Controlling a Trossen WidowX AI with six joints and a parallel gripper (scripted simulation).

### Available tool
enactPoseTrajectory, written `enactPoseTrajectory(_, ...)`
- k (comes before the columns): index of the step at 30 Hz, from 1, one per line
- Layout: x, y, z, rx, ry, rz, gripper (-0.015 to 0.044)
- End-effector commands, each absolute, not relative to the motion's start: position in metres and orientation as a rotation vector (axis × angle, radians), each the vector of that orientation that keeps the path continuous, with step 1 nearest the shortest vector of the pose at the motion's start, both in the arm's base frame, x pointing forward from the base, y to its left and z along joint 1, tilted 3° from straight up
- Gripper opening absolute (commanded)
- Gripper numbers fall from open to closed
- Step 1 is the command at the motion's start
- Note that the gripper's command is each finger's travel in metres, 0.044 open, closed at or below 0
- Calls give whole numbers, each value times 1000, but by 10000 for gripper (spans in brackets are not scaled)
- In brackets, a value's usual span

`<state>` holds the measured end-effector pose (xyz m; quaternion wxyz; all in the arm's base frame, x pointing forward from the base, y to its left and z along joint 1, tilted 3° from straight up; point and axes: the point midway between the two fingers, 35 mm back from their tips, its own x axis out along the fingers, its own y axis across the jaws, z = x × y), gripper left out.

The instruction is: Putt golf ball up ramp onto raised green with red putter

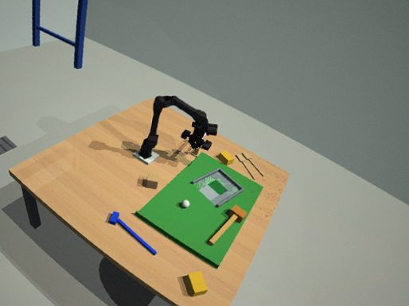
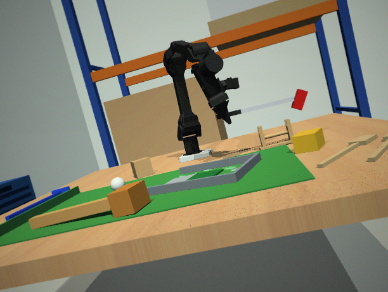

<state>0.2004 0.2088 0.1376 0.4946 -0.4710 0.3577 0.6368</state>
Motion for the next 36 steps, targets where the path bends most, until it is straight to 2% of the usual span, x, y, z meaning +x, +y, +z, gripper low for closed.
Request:
enactPoseTrajectory(1, 199, 207, 161, -1136, 848, 1546, 0)
enactPoseTrajectory(7, 205, 201, 153, -1122, 884, 1507, 0)
enactPoseTrajectory(21, 246, 137, 153, -912, 1103, 1200, 0)
enactPoseTrajectory(36, 268, 61, 153, -659, 1291, 867, 0)
